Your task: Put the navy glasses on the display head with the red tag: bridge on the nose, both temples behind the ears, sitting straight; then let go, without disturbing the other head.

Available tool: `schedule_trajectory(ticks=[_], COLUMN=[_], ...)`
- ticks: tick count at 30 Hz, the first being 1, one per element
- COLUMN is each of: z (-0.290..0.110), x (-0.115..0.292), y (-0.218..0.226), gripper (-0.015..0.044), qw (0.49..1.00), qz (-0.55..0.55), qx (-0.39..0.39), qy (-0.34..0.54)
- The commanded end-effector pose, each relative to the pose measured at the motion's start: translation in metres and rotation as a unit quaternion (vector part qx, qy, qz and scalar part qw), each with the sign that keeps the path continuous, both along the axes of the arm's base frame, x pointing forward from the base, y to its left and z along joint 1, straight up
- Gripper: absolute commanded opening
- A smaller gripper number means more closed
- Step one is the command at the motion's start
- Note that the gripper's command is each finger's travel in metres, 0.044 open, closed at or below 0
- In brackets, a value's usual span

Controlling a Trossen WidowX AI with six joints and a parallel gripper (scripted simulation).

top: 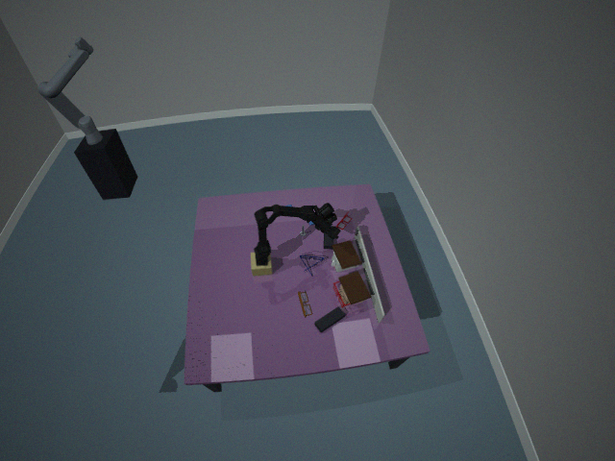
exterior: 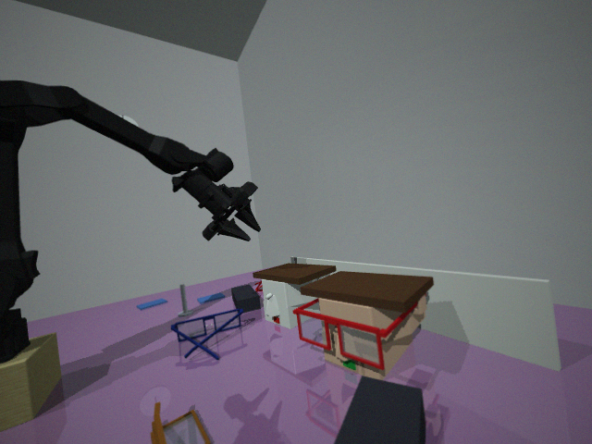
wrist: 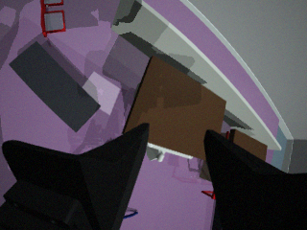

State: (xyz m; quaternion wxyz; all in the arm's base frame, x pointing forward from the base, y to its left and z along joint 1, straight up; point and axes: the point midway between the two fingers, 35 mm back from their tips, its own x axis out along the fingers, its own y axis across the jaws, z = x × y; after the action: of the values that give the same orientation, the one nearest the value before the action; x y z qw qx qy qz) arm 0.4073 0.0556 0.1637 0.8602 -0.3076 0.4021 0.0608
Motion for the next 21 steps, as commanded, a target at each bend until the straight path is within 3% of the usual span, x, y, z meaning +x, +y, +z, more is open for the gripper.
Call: schedule_trajectory(ticks=[1,9,16,19,21], z=[-0.063,-0.122,-0.123,-0.123,-0.123], x=[-0.047,-0.135,-0.144,-0.144,-0.144], y=[-0.011,-0.02,-0.02,-0.02,-0.02], gripper=[0.02,0.02,0.02,0.0121,0.012], qw=[0.981,0.869,0.868,0.868,0.868], qz=[-0.113,-0.341,-0.343,-0.343,-0.343], qx=[0.104,0.212,0.213,0.213,0.213], qy=[0.122,0.289,0.29,0.29,0.29])
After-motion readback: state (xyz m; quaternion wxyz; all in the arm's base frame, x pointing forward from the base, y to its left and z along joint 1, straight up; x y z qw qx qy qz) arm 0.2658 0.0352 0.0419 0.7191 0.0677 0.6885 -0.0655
